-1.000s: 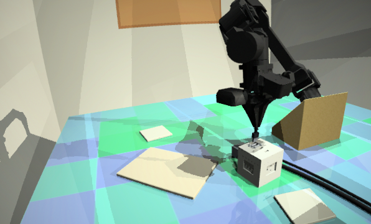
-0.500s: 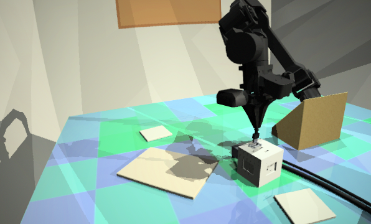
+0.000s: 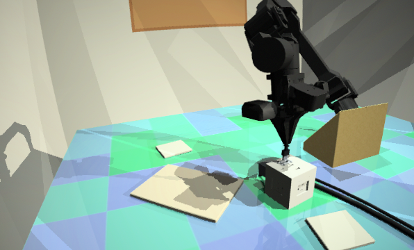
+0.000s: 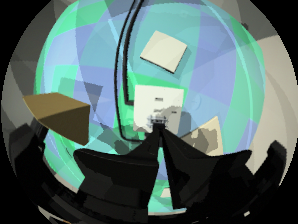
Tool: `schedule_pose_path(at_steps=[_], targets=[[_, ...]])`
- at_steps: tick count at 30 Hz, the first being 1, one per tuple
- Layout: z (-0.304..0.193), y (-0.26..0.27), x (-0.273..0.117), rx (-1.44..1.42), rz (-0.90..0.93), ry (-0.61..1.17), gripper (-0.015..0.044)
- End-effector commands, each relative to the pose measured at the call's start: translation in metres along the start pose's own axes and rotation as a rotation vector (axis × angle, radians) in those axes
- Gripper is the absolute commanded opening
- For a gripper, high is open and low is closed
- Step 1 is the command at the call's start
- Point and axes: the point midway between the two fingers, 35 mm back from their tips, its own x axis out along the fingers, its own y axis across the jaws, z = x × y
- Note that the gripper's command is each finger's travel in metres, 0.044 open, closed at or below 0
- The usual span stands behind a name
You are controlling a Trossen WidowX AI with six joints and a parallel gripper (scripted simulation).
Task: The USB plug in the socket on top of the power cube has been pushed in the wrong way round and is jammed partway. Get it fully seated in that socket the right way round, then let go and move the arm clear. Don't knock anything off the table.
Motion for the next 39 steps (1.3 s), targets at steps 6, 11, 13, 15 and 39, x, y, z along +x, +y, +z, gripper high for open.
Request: schedule_pose_path(at_steps=[6, 11, 13, 15, 39], targets=[[0.0001, 0.0009, 0.0017, -0.004, 0.002, -0.002, 0.0000], [0.0001, 0.0009, 0.0023, -0.004, 0.002, -0.002, 0.0000], [0.0001, 0.0009, 0.0025, -0.004, 0.002, -0.002, 0.0000], [0.0000, 0.0009, 0.0028, -0.004, 0.002, -0.002, 0.0000], [-0.0002, 0.0009, 0.0057, -0.004, 0.002, -0.002, 0.0000]])
